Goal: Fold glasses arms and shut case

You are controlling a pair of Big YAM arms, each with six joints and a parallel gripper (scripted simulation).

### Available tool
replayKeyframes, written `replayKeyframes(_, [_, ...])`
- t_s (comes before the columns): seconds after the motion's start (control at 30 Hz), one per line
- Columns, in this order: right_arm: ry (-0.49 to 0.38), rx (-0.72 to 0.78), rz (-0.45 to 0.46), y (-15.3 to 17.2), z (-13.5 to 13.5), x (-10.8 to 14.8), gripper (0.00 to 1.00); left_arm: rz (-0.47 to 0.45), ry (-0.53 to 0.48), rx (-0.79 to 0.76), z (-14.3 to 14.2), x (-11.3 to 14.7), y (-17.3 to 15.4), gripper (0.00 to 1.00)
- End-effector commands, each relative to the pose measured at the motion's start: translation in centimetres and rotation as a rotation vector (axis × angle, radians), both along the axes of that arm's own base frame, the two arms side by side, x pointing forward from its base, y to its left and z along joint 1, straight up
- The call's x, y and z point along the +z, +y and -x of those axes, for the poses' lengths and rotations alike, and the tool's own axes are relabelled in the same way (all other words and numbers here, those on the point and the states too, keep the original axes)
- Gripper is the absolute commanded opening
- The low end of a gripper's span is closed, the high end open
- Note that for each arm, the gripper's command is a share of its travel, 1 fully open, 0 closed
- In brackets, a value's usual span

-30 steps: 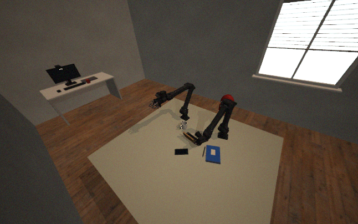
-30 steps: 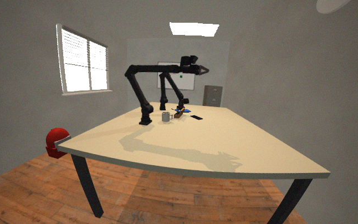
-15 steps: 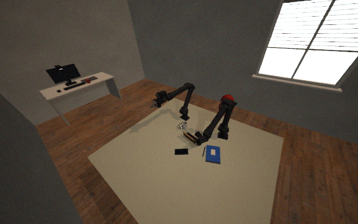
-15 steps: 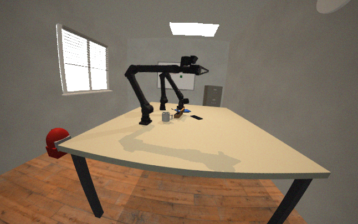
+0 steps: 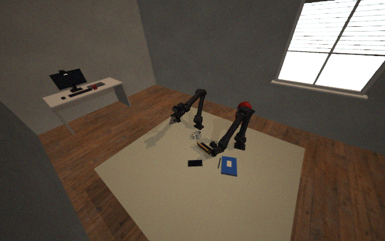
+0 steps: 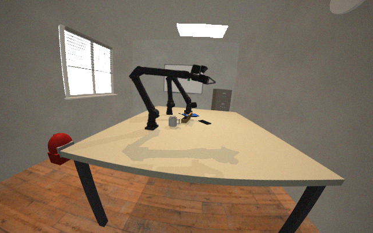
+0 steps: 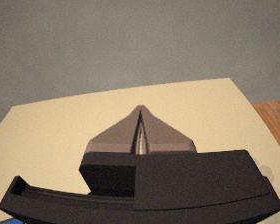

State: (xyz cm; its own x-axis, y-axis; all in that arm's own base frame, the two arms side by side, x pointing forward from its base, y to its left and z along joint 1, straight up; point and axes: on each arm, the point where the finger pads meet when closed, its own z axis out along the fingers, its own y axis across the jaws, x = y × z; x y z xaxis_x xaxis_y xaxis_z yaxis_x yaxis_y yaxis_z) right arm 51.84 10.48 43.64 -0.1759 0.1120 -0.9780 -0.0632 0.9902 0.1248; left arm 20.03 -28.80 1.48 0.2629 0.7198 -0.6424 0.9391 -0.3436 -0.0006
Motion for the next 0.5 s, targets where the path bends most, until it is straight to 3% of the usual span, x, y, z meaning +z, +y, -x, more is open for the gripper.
replayKeyframes(0.0, [0.071, 0.028, -0.068, 3.9, -0.2, -1.9, 0.0, 0.02, -0.019, 0.002, -0.5, 0.8, 0.0, 0.57])
replayKeyframes(0.13, [0.155, 0.047, -0.079, 7.9, 1.2, -5.3, 0.0, 0.02, -0.019, 0.002, -0.5, 0.8, 0.0, 0.57])
replayKeyframes(0.2, [0.155, 0.047, -0.079, 7.9, 1.2, -5.3, 0.0, 0.02, -0.019, 0.002, -0.5, 0.8, 0.0, 0.57])
replayKeyframes(0.27, [0.119, 0.061, -0.111, 10.1, 1.4, -2.0, 0.0, 0.02, -0.019, 0.002, -0.5, 0.8, 0.0, 0.57])
replayKeyframes(0.3, [0.134, 0.066, -0.114, 11.1, 1.8, -2.5, 0.0, 0.02, -0.019, 0.002, -0.5, 0.8, 0.0, 0.57])
replayKeyframes(0.33, [0.15, 0.07, -0.116, 12.1, 2.2, -3.1, 0.0, 0.02, -0.019, 0.002, -0.5, 0.8, 0.0, 0.57])
replayKeyframes(0.37, [0.205, 0.073, -0.095, 13.0, 3.2, -6.2, 0.0, 0.02, -0.019, 0.002, -0.5, 0.8, 0.0, 0.57])
replayKeyframes(0.47, [0.274, 0.08, -0.076, 15.5, 5.2, -9.6, 0.0, 0.02, -0.019, 0.002, -0.5, 0.8, 0.0, 0.57])
